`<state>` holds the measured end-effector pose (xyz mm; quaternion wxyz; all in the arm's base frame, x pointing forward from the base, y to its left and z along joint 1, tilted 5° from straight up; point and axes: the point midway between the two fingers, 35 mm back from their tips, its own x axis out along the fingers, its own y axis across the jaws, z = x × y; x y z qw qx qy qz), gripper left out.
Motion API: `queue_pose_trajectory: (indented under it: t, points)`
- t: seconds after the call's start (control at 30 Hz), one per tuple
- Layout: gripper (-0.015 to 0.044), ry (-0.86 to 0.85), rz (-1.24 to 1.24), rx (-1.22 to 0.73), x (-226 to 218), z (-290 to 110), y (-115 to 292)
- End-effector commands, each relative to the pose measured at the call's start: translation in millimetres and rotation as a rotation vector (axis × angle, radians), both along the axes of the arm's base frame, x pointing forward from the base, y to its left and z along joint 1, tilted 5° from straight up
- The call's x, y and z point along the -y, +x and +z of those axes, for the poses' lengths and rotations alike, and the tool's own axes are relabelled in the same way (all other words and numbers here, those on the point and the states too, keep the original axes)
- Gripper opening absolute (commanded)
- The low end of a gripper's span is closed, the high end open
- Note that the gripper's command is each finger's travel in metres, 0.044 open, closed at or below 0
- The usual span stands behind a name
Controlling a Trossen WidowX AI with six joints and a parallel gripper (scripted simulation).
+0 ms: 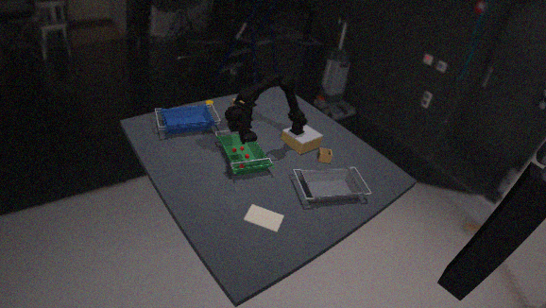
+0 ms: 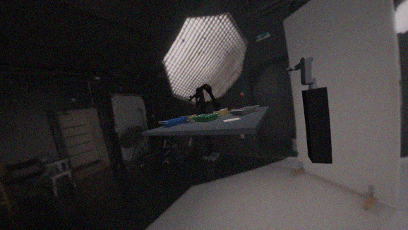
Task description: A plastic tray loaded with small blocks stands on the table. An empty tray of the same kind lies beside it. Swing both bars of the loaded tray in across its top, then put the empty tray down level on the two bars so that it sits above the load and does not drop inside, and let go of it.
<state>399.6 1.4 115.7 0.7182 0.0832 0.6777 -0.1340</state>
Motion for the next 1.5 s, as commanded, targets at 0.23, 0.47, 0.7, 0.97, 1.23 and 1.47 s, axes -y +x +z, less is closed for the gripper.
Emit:
queue_pose_trajectory:
  t: [0.23,0.47,0.7,0.97,1.23,1.47]
  points:
    - [0.0081,-0.010,-0.010,0.018,165,-15,-68]
    - [0.0081,-0.014,-0.010,0.019,187,-19,-86]
    - [0.0081,-0.015,-0.010,0.019,189,-30,-84]
    - [0.0081,-0.015,-0.010,0.019,192,-71,-82]
    - [0.0081,-0.015,-0.010,0.019,193,-79,-82]
    - [0.0081,-0.013,-0.010,0.020,177,-54,-79]
